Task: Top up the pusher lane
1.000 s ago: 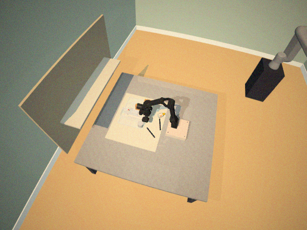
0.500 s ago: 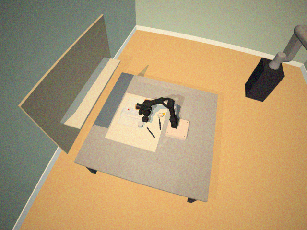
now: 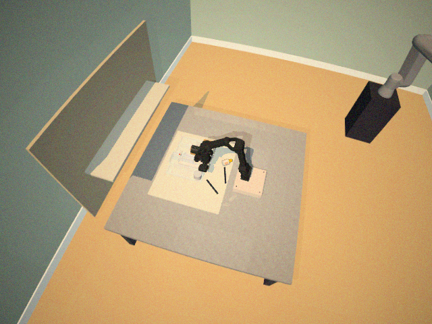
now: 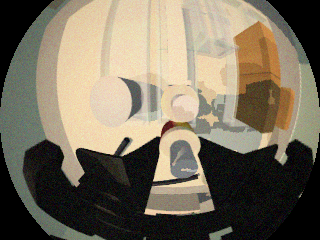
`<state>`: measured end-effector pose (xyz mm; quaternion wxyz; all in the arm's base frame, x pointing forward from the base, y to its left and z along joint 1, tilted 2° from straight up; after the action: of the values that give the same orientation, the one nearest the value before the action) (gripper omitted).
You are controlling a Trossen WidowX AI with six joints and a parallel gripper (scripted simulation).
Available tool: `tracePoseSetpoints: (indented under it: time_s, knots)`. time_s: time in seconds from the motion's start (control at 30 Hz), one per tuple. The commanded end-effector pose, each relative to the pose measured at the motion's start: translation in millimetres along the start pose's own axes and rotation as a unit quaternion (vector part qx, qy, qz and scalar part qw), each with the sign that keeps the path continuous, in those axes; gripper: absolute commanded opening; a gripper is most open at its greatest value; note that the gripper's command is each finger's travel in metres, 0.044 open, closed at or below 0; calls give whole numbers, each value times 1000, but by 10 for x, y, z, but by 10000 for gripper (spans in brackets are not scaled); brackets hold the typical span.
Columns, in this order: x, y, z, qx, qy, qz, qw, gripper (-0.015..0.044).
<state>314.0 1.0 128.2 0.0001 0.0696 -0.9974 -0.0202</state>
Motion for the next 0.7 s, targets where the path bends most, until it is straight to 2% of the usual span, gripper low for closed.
tracePoseSetpoints:
  time_s: [0.0, 0.67]
  knots:
    - [-94, -11, -52, 3, -20, -1, 1000, 0]
    - [-167, -18, -71, 3, -20, -1, 1000, 0]
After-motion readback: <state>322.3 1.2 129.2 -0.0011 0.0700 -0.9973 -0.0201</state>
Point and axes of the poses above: the point midway between the two fingers, 35 mm back from their tips, its own z axis out along the fingers, its own y axis across the jaws, x = y × z, the point moved 9 cm from there along -z, back along the fingers, and after that the axes turned 6 degrees about -z, right-handed, at the moved point
